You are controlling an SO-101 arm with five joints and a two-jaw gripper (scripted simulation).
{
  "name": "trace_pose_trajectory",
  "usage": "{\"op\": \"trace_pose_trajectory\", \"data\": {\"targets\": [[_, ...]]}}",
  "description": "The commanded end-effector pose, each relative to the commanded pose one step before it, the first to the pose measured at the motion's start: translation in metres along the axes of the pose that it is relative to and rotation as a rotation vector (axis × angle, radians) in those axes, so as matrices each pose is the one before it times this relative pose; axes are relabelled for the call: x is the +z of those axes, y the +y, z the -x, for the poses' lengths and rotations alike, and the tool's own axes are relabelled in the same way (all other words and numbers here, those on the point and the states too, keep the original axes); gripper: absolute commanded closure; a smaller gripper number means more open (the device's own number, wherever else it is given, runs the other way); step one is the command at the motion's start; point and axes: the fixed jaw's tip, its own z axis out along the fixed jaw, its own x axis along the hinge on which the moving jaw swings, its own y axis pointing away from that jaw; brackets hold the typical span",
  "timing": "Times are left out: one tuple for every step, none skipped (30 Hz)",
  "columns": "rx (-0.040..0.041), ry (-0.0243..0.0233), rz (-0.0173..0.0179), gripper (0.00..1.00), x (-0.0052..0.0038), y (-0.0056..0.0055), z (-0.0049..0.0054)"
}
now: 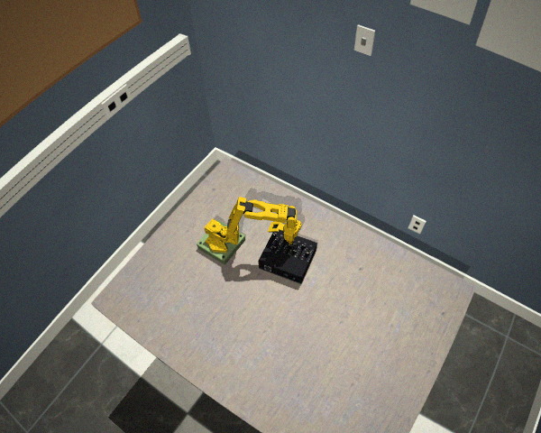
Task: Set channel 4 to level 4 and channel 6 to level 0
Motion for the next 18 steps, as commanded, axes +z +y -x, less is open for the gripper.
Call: {"op": "trace_pose_trajectory", "data": {"targets": [[0.01947, -0.01858, 0.00948, 1.0, 0.002966, 0.00808, 0.00194], [0.0, 0.0, 0.0, 1.0, -0.000001, -0.00008, 0.0], [0.0, 0.00001, -0.00001, 1.0, -0.000004, -0.00016, -0.00001], [0.0, 0.0, -0.00001, 1.0, -0.000005, -0.00024, -0.00001], [0.0, 0.00001, -0.00002, 1.0, -0.000008, -0.00033, -0.00002], [0.0, 0.0, -0.00002, 1.0, -0.000009, -0.00042, -0.00002], [0.0, 0.00002, -0.00003, 1.0, -0.000012, -0.00051, -0.00002], [0.0, 0.00001, -0.00003, 1.0, -0.000013, -0.0006, -0.00002], [0.0, 0.00002, -0.00004, 1.0, -0.000016, -0.00068, -0.00003], [0.0, 0.00001, -0.00004, 1.0, -0.000015, -0.00076, -0.00002], [0.0, 0.00002, -0.00005, 1.0, -0.000017, -0.00082, -0.00002], [0.0, 0.00001, -0.00005, 1.0, -0.000016, -0.00086, -0.00002], [0.0, 0.00002, -0.00005, 1.0, -0.000018, -0.0009, -0.00002], [0.0, 0.00001, -0.00005, 1.0, -0.000016, -0.00091, -0.00001], [0.0, 0.0, 0.0, 1.0, 0.0, 0.0, 0.0], [0.0, 0.0, 0.0, 1.0, 0.0, 0.0, 0.0], [0.0, 0.00002, -0.00005, 1.0, -0.000016, -0.00092, -0.00001], [0.0, 0.00001, -0.00005, 1.0, -0.000014, -0.0009, 0.0]]}}
